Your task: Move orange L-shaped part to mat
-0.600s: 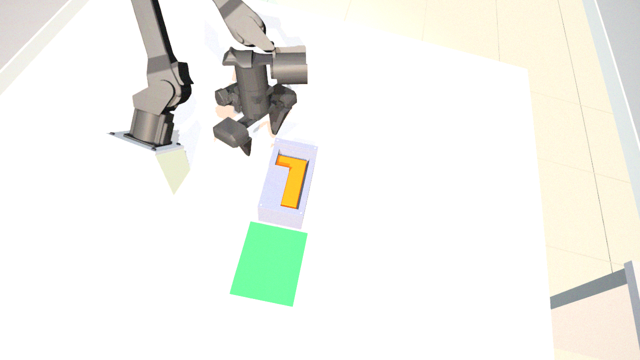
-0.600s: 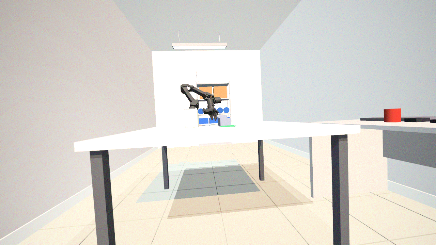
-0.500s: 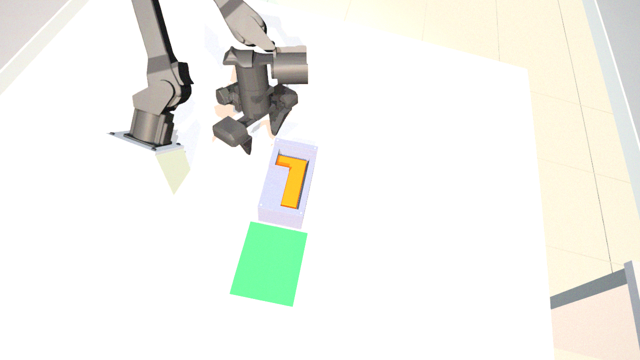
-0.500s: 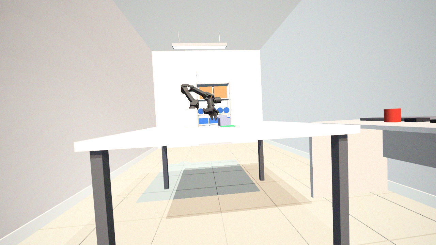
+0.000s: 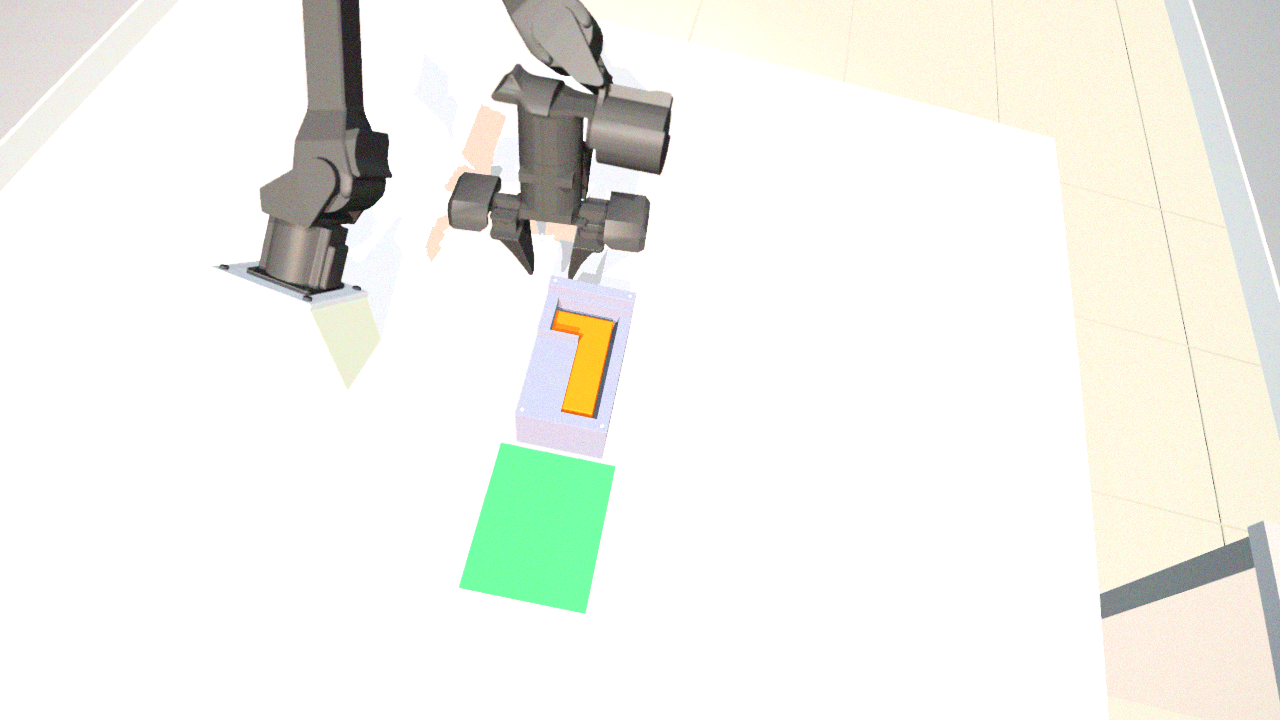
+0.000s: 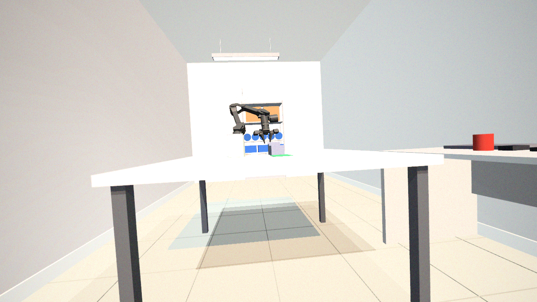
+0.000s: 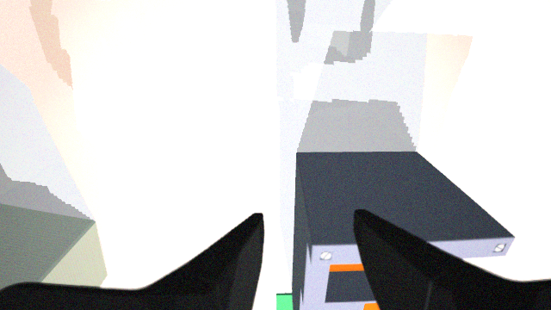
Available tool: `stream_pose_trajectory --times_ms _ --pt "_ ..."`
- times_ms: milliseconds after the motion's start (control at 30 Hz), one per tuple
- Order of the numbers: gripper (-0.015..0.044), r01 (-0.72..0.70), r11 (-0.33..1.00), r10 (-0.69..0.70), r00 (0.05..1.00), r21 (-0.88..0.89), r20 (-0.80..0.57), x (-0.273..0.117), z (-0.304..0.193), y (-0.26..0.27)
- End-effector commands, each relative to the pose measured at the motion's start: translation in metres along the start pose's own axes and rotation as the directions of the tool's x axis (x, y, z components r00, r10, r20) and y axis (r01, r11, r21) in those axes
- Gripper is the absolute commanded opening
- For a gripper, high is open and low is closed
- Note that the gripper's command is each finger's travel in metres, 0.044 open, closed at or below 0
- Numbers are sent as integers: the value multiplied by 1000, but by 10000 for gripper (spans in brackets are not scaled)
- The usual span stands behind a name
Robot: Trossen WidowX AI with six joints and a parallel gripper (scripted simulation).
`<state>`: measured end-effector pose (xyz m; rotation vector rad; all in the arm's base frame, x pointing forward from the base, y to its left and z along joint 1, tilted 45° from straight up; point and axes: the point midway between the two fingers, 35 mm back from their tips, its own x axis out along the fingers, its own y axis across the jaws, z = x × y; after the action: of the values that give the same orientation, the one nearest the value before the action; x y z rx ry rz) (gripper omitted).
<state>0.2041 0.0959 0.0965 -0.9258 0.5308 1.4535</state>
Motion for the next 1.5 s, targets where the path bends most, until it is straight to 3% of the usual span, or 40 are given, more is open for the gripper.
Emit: stream_pose_trajectory --times_ms 0,167,267,967,1267,1467 --pt "180 -108 401 49 994 910 96 -40 -23 -39" --pt "180 -148 34 47 988 988 147 -56 -33 -52" --pt "180 -149 -56 46 987 987 151 -57 -34 -53" --pt "180 -149 -56 46 987 987 151 -57 -34 -53" --pt "180 -151 -55 44 987 987 153 14 -22 -50" --pt "180 -152 -55 44 987 987 154 15 -22 -50"
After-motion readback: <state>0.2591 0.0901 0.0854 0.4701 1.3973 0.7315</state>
